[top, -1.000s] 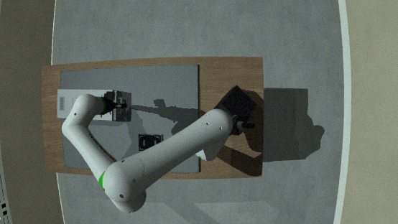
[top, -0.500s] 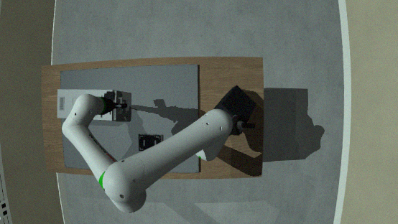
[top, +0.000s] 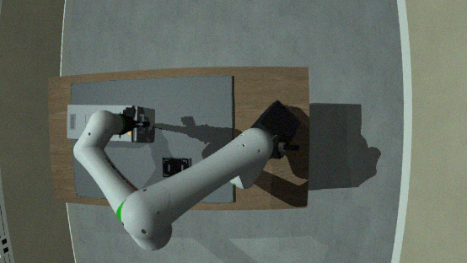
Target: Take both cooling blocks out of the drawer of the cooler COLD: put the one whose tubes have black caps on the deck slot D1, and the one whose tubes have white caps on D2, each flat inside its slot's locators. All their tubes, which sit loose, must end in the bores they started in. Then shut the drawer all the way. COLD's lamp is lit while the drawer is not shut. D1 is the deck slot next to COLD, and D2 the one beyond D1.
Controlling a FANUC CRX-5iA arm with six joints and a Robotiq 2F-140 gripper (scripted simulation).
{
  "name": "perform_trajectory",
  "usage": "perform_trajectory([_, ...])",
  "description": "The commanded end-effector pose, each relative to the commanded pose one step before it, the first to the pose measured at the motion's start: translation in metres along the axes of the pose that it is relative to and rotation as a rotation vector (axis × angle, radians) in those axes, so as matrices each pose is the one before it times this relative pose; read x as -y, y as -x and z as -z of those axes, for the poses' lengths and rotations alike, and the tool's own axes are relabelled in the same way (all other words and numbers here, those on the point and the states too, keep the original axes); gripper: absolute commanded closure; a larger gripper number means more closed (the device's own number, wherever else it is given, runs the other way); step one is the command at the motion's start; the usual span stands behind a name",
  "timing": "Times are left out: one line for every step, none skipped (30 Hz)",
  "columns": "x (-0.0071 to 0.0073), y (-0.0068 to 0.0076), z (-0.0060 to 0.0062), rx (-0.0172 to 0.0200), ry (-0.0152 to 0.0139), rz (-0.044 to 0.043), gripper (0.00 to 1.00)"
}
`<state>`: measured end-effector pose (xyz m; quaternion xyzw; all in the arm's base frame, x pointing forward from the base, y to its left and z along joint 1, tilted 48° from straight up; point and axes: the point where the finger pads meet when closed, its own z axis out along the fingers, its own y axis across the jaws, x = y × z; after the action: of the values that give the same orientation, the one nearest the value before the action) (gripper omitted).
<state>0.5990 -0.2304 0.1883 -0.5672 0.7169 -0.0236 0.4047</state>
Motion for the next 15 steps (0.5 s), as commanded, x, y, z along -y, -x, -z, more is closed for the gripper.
perform_trajectory([-0.00019,-0.00031,0.00091,-0.00107,-0.0012,0.00039,0.66])
perform_trajectory([-0.00033,0.0,0.0,0.0,0.0,0.0,0.66])
perform_trajectory([-0.00033,0.0,0.0,0.0,0.0,0.0,0.66])
perform_trajectory([-0.00033,0.0,0.0,0.0,0.0,0.0,0.66])
perform_trajectory([-0.00033,0.0,0.0,0.0,0.0,0.0,0.66])
perform_trajectory([-0.00033,0.0,0.0,0.0,0.0,0.0,0.66])
perform_trajectory([-0.00033,0.0,0.0,0.0,0.0,0.0,0.66])
perform_trajectory([-0.00033,0.0,0.0,0.0,0.0,0.0,0.66])
perform_trajectory([-0.00033,0.0,0.0,0.0,0.0,0.0,0.66])
perform_trajectory([-0.00033,0.0,0.0,0.0,0.0,0.0,0.66])
perform_trajectory([-0.00033,0.0,0.0,0.0,0.0,0.0,0.66])
perform_trajectory([0.0,0.0,0.0,0.0,0.0,0.0,0.66])
perform_trajectory([0.0,0.0,0.0,0.0,0.0,0.0,0.66])
perform_trajectory([-0.00034,0.0,0.0,0.0,0.0,0.0,0.66])
perform_trajectory([-0.00033,0.0,0.0,0.0,0.0,0.0,0.66])
